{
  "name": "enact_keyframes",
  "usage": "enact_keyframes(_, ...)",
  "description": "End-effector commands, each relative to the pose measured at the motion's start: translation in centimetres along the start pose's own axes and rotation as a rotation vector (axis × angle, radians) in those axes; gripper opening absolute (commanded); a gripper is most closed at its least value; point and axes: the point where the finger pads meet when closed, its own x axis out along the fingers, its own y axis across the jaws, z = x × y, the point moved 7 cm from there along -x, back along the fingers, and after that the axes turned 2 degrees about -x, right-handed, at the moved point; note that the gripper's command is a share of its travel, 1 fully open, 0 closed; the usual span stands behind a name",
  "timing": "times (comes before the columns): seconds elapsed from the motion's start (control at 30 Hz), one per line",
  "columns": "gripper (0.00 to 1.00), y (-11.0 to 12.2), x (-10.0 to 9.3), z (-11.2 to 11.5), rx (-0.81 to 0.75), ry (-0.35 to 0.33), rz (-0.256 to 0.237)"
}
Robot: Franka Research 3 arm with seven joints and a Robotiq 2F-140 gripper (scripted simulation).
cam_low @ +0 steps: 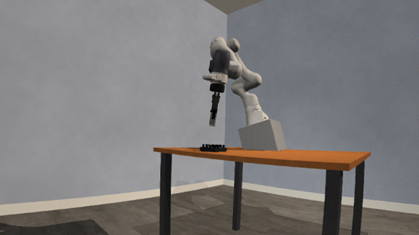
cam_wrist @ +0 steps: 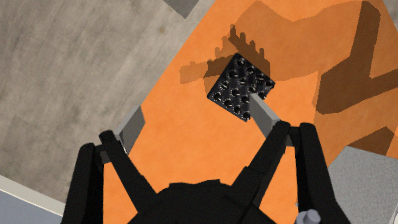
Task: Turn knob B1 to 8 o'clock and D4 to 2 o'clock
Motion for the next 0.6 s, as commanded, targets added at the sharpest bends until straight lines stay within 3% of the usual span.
enact_keyframes(0.0,1.0,1.0,0.7,-0.3,-0.106,-0.002,-0.012)
enact_keyframes(0.43,1.0,1.0,0.7,-0.3,-0.106,-0.002,-0.012)
enact_keyframes(0.47,1.0,2.6,1.7,-0.2,-0.217,-0.008,-0.023)
enact_keyframes(0.57,1.0,3.6,2.2,-0.1,-0.283,-0.011,-0.031)
